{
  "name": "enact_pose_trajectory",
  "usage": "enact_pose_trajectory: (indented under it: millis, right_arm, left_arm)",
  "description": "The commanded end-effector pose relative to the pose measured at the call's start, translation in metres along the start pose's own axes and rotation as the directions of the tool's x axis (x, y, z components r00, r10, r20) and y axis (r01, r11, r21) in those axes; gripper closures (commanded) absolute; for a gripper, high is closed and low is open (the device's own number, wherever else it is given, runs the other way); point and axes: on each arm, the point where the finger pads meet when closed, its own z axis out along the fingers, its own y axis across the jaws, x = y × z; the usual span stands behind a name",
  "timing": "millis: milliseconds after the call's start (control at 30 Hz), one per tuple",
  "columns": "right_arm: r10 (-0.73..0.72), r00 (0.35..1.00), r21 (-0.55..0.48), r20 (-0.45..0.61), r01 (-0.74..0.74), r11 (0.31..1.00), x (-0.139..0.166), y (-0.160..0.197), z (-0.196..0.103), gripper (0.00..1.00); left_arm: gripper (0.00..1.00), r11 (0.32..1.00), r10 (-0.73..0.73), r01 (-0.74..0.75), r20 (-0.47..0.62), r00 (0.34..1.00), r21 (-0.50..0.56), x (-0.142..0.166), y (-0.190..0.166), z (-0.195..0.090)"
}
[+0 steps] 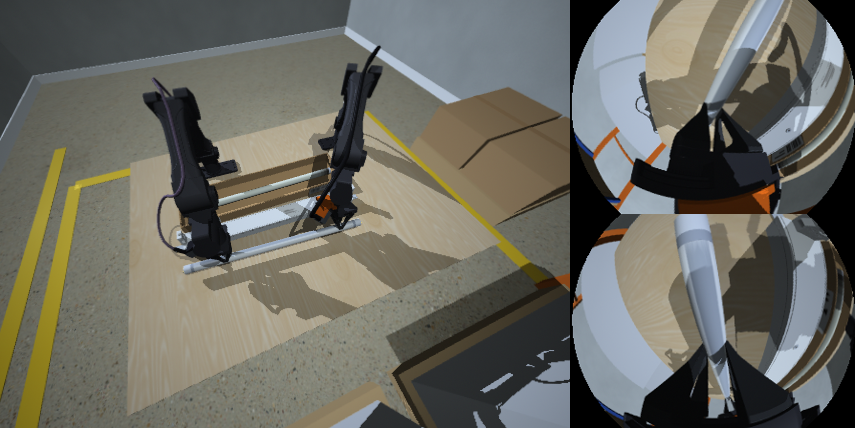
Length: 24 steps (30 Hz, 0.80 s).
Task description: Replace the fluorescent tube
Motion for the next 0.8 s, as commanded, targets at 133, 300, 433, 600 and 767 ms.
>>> enact_pose_trajectory:
  millis: [133,300,433,600,767]
  right_arm:
    - [0.005,1.0,-0.036,0.015,-0.004,0.999,-0.003,0.002,-0.006,0.89]
    - [0.005,1.0,-0.069,0.015,-0.004,0.998,-0.003,0.014,-0.017,0.89]
    - [0.005,1.0,-0.051,0.015,-0.004,0.999,-0.003,0.006,-0.008,0.89]
    - [0.006,1.0,-0.07,0.016,-0.005,0.998,-0.003,0.006,-0.009,0.89]
    - [0.008,1.0,-0.1,0.016,-0.007,0.995,-0.004,0.019,-0.018,0.89]
  left_arm:
    - [0.89,0.995,-0.014,0.017,0.037,0.999,-0.097,-0.009,0.028,-0.027]
    - [0.89,0.998,-0.008,0.01,0.023,1.0,-0.067,-0.005,0.017,-0.02]
    - [0.89,0.997,-0.006,0.008,0.028,1.0,-0.077,-0.008,0.016,-0.02]
    - [0.89,0.996,-0.005,0.006,0.023,1.0,-0.084,-0.007,0.012,-0.017]
    - [0.89,0.993,-0.025,0.029,0.034,0.999,-0.112,-0.004,0.029,-0.025]
